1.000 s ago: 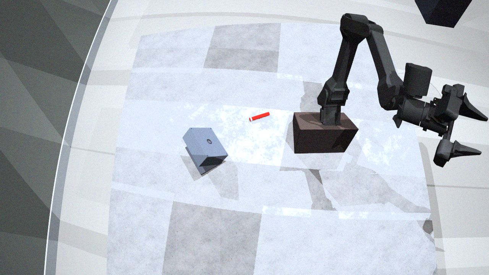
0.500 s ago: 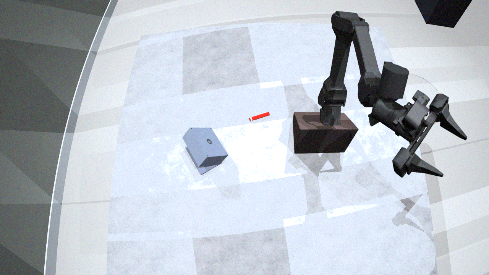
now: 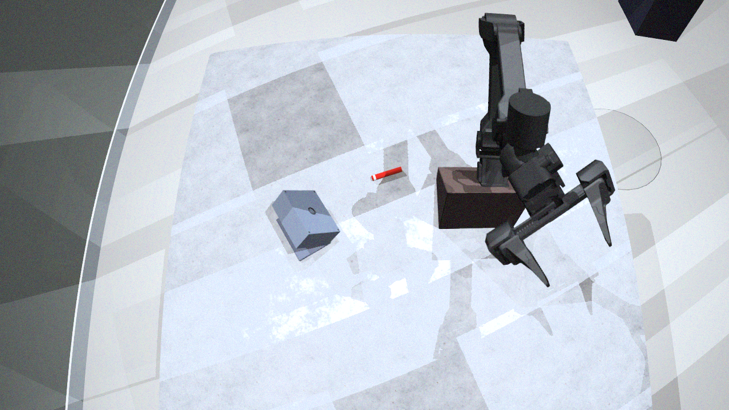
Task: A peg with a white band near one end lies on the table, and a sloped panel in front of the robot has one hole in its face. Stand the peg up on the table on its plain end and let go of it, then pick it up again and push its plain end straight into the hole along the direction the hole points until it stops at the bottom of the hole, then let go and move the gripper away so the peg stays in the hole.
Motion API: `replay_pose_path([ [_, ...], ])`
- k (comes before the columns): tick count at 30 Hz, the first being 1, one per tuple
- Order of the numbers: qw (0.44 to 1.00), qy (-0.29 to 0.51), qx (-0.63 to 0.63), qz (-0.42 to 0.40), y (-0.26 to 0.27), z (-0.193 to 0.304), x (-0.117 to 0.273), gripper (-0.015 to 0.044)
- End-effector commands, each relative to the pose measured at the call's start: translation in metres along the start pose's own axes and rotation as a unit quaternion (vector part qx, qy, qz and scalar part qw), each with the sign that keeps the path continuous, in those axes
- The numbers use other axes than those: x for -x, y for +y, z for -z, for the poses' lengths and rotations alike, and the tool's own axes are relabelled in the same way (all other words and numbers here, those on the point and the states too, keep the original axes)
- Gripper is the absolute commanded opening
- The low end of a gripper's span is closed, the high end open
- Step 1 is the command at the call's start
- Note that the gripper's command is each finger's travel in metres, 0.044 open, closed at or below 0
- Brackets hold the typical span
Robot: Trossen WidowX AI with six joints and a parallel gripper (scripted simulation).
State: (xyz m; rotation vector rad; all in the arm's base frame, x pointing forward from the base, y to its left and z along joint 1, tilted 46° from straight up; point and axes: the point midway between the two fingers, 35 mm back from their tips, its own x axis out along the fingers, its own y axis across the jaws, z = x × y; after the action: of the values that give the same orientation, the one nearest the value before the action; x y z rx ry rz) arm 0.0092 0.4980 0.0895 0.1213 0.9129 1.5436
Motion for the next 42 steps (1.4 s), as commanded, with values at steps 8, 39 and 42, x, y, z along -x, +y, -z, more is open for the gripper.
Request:
replay_pose_path([
  [8,0.983,-0.016,-0.025,0.179,-0.109,-0.025,0.05,0.044],
  [39,0.795,0.097,-0.102,0.59,-0.325,0.013,0.304,0.044],
  [42,0.767,0.125,-0.115,0.619,-0.333,0.026,0.334,0.044],
])
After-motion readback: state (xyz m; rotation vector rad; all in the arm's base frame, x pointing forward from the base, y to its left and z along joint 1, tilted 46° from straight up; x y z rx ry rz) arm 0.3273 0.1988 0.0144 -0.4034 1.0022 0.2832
